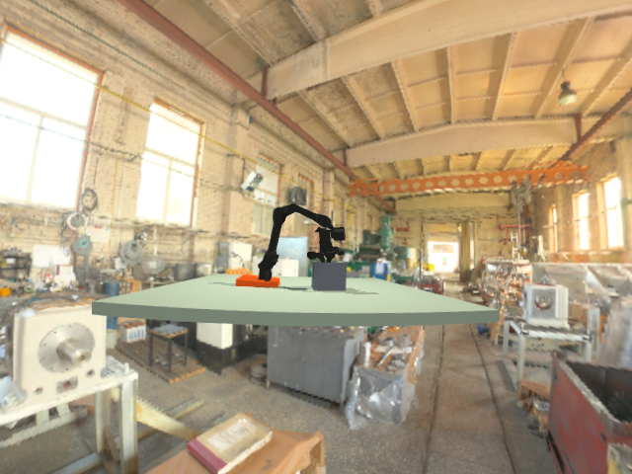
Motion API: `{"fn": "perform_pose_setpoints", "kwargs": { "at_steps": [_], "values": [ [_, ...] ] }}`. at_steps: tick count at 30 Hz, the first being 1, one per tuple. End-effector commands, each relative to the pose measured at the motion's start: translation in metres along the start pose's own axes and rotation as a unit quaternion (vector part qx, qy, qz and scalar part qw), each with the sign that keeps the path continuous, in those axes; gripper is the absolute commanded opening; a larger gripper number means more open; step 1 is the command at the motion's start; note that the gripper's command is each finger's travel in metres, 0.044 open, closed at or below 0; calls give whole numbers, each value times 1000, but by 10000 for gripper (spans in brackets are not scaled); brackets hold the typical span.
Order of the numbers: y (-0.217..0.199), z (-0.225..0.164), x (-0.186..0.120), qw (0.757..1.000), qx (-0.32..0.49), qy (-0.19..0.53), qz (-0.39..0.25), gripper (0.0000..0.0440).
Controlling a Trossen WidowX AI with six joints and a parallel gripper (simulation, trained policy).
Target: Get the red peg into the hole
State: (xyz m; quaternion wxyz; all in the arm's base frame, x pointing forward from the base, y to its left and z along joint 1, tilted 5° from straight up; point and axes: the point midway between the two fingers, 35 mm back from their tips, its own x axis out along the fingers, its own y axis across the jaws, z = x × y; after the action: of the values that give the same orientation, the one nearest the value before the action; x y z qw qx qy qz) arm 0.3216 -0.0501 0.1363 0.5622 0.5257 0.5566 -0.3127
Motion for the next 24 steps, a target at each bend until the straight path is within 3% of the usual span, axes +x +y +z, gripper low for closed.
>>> {"fn": "perform_pose_setpoints", "kwargs": {
  "at_steps": [1, 4, 9, 12, 24],
  "values": [
    [2, 2, 13, 1000, -11, 7, -4, 0],
    [2, 3, 21, 1000, -19, 8, -8, 6],
    [3, 2, 30, 999, -29, 18, -17, 100],
    [2, -2, 34, 999, -30, 29, -23, 129],
    [19, 7, 13, 998, -39, 50, 13, 128]
  ]
}}
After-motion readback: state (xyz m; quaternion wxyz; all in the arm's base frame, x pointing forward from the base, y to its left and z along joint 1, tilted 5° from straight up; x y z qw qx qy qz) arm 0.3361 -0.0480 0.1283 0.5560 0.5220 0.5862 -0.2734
